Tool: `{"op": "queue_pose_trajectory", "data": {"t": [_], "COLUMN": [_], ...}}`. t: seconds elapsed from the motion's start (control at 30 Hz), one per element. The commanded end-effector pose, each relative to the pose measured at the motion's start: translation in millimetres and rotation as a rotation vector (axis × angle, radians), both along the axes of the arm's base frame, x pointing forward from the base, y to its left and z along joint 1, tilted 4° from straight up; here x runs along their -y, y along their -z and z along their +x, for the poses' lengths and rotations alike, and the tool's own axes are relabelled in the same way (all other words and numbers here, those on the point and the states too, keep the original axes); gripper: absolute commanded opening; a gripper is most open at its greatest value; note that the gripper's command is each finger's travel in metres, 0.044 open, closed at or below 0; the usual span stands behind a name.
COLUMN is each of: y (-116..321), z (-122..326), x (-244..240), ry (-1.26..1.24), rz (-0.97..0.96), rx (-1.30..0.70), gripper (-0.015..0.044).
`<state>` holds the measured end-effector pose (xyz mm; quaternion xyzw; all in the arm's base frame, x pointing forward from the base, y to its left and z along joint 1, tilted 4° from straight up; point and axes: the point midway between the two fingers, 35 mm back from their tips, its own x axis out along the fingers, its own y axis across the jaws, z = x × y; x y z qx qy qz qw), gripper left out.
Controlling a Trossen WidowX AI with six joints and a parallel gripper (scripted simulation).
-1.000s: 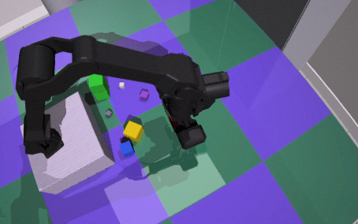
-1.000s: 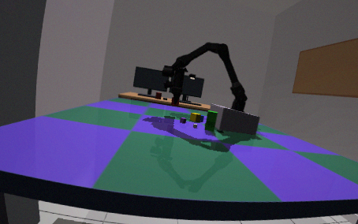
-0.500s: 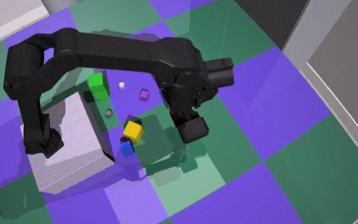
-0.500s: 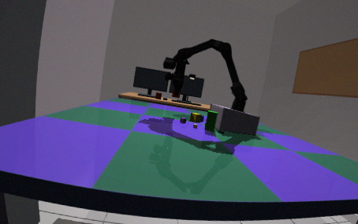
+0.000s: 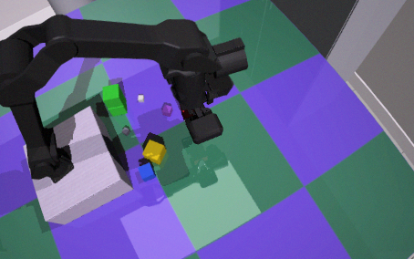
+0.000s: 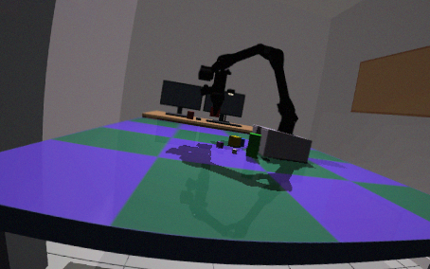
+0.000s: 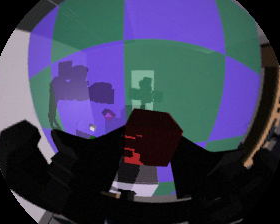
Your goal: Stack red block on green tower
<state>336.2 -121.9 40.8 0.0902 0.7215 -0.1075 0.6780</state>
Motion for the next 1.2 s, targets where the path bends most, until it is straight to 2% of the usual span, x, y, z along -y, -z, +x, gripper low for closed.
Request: {"op": "queue_pose_trajectory", "data": {"t": [0.0,0.63,1.17], "y": [-5,-8,-5], "z": [-2,-41,-98], "x": [-26,-140,-207], "ry": [0.000,0.004,0.008], "rz": [0.001,0.015,0.025], "rx": [0.011,0.016,0.010], "gripper": [0.0000,0.0000,0.0000]}}
